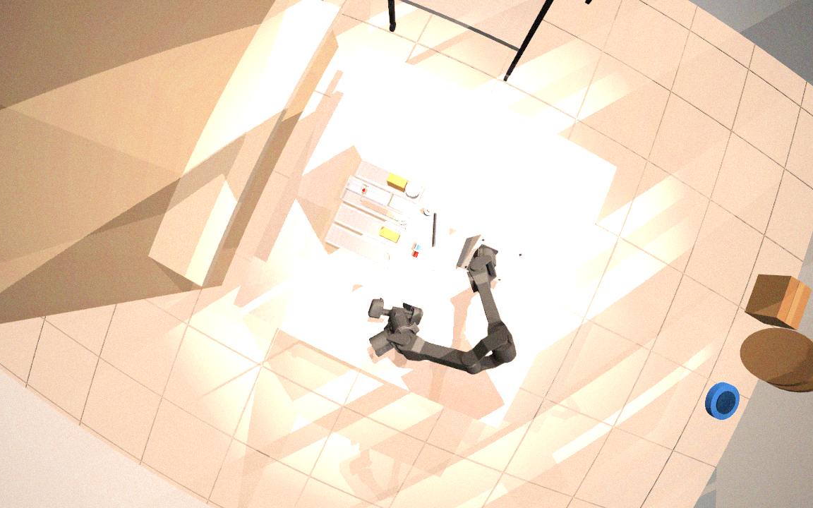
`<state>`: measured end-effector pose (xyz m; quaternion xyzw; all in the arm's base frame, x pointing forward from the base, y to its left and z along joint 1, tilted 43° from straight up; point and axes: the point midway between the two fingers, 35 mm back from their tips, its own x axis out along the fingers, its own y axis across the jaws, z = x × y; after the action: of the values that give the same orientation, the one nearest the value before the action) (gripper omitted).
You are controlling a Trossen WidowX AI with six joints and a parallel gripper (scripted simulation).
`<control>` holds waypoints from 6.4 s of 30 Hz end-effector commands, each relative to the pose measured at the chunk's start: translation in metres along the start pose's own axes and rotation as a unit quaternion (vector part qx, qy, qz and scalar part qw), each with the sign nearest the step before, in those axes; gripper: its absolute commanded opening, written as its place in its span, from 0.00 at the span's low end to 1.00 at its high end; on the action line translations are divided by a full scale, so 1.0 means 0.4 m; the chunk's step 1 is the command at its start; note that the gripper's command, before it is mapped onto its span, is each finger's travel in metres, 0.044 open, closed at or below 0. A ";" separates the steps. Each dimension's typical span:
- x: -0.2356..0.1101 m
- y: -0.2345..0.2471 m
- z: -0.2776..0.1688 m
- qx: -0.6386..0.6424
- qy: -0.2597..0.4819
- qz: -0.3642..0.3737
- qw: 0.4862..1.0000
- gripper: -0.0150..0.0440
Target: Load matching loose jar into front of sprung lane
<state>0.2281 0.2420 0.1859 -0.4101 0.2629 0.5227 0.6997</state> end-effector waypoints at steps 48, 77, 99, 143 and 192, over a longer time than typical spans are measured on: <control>0.285 0.116 -0.941 0.739 0.056 0.177 0.648 1.00; 0.357 0.141 -0.925 0.739 0.055 0.178 0.648 0.69; 0.217 0.062 -0.963 0.739 0.057 0.175 0.648 0.25; 0.287 0.009 -0.751 0.735 0.053 0.179 0.652 0.25; 0.307 -0.042 -0.755 0.735 0.053 0.179 0.652 0.25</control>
<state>0.2907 0.0475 -0.0673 0.2680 0.6744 0.2493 0.6412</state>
